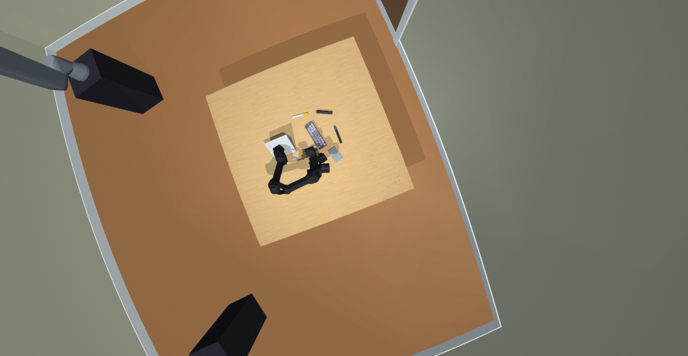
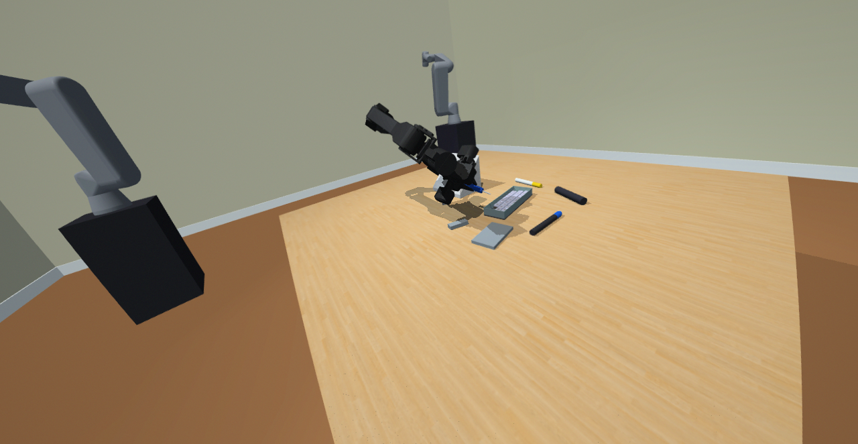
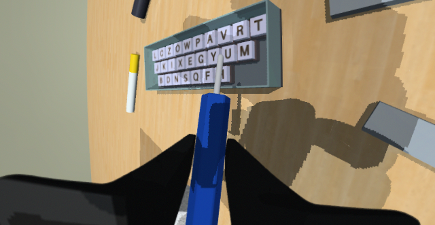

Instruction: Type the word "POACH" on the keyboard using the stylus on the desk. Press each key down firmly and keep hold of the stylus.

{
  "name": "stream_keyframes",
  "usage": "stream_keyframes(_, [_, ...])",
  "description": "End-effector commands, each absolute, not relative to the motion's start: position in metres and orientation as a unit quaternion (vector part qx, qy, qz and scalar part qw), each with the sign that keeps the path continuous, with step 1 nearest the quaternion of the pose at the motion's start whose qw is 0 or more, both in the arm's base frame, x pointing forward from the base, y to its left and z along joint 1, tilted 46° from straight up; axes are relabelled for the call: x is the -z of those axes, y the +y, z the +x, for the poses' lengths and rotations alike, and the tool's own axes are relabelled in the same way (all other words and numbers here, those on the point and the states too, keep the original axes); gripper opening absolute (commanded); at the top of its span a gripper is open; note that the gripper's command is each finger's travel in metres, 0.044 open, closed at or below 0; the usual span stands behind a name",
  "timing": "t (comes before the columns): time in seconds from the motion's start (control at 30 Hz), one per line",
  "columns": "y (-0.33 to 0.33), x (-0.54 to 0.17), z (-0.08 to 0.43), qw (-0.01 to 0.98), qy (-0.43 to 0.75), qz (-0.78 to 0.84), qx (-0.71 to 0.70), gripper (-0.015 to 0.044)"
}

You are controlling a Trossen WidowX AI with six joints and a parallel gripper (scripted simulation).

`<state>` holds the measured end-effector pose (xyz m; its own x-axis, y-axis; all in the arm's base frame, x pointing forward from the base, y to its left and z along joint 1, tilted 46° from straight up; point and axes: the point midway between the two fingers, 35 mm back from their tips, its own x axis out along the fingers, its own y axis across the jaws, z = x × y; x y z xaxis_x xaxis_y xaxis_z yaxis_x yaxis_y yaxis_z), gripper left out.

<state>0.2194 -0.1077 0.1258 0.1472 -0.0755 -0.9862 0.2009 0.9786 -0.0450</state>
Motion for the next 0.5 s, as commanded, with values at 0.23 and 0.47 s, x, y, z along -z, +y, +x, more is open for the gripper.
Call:
stream_keyframes(0.23, [-0.092, -0.120, 0.245, 0.723, 0.647, 0.181, 0.158, 0.0000])
stream_keyframes(0.47, [-0.083, -0.115, 0.259, 0.684, 0.644, 0.270, 0.213, 0.0000])
